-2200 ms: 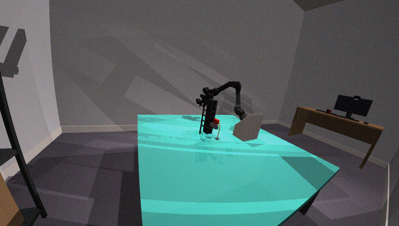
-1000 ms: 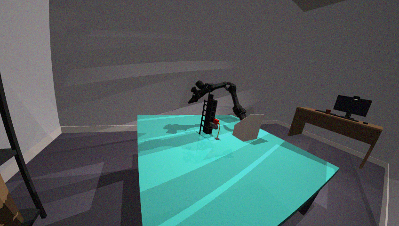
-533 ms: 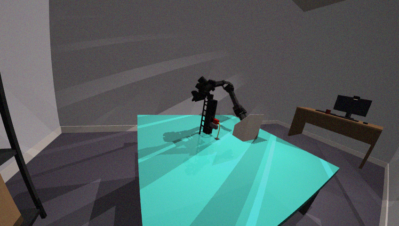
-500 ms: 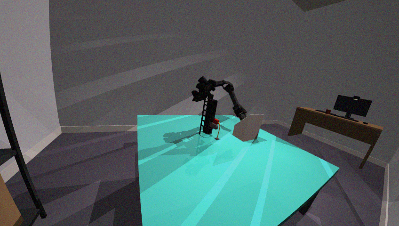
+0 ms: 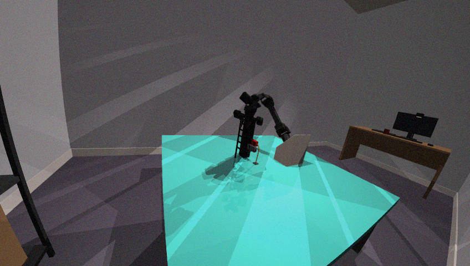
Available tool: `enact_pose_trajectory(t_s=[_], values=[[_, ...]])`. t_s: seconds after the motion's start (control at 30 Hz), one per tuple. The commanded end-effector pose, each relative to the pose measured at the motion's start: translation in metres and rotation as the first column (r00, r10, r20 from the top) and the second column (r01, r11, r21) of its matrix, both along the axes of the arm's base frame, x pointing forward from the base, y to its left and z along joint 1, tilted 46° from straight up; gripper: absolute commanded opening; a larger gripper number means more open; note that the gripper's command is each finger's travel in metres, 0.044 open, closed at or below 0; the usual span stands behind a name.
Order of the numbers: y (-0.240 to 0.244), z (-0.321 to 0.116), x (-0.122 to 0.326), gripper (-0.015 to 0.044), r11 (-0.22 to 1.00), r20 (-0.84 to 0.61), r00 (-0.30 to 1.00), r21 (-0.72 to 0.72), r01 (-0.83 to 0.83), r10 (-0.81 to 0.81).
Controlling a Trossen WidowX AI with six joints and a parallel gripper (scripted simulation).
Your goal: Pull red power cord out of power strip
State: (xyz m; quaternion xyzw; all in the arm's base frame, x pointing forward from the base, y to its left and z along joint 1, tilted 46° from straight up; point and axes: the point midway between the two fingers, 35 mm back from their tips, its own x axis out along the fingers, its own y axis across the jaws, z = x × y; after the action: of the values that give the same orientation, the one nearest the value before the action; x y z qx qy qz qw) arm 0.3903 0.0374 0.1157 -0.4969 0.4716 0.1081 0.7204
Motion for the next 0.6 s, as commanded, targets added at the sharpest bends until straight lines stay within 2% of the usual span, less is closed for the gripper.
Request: enact_pose_trajectory(t_s=[0.0, 0.1, 0.23, 0.4, 0.47, 0.57], values=[[-0.001, -0.032, -0.026, 0.016, 0.993, -0.173, 0.984, -0.105, -0.054, 0.035], [-0.004, -0.044, -0.039, 0.016, 0.984, -0.255, 0.966, -0.154, -0.086, 0.045], [-0.014, -0.062, -0.068, 0.016, 0.95, -0.433, 0.899, -0.25, -0.186, 0.062], [-0.042, -0.077, -0.128, 0.016, 0.812, -0.78, 0.625, -0.339, -0.475, 0.04], [-0.045, -0.077, -0.135, 0.016, 0.789, -0.816, 0.577, -0.335, -0.515, 0.03], [-0.045, -0.077, -0.135, 0.016, 0.789, -0.816, 0.577, -0.335, -0.515, 0.03]])
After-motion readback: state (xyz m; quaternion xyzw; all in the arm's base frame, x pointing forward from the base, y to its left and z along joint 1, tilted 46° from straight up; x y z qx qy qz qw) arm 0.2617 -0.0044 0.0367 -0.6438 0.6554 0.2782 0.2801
